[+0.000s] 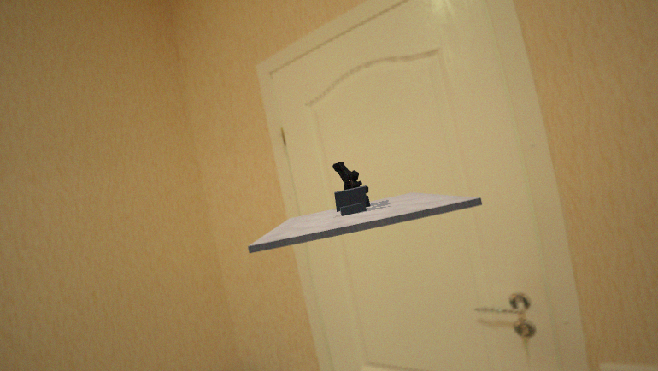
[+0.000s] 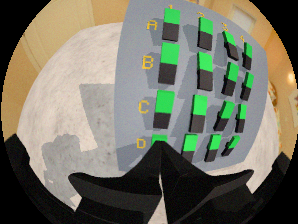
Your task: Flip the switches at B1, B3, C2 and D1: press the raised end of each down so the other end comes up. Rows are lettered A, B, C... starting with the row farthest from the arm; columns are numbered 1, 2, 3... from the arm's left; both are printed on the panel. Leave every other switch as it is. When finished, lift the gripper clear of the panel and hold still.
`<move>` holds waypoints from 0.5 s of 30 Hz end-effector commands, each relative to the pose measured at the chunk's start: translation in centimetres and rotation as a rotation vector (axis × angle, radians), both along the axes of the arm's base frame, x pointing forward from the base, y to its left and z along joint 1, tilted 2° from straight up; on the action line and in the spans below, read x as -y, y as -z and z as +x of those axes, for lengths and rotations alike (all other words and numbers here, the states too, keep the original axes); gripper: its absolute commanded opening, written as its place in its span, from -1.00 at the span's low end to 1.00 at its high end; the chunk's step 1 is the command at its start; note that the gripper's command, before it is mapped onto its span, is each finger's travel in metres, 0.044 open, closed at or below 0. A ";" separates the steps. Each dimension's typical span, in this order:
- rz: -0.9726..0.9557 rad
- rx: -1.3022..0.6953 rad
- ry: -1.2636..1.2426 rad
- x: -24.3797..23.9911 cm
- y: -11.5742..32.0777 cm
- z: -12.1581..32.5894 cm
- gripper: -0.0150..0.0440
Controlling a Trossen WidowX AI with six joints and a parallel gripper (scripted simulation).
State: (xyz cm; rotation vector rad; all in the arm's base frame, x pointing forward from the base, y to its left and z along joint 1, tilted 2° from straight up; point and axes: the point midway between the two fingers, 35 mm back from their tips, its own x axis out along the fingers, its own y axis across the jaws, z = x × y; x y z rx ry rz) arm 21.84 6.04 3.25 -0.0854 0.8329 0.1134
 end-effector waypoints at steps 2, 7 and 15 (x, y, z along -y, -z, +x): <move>0.000 0.000 -0.004 0.0 0.1 0.0 -0.49; 0.000 0.000 -0.004 0.0 0.1 0.1 -0.49; 0.000 0.000 -0.004 0.0 0.2 0.2 -0.49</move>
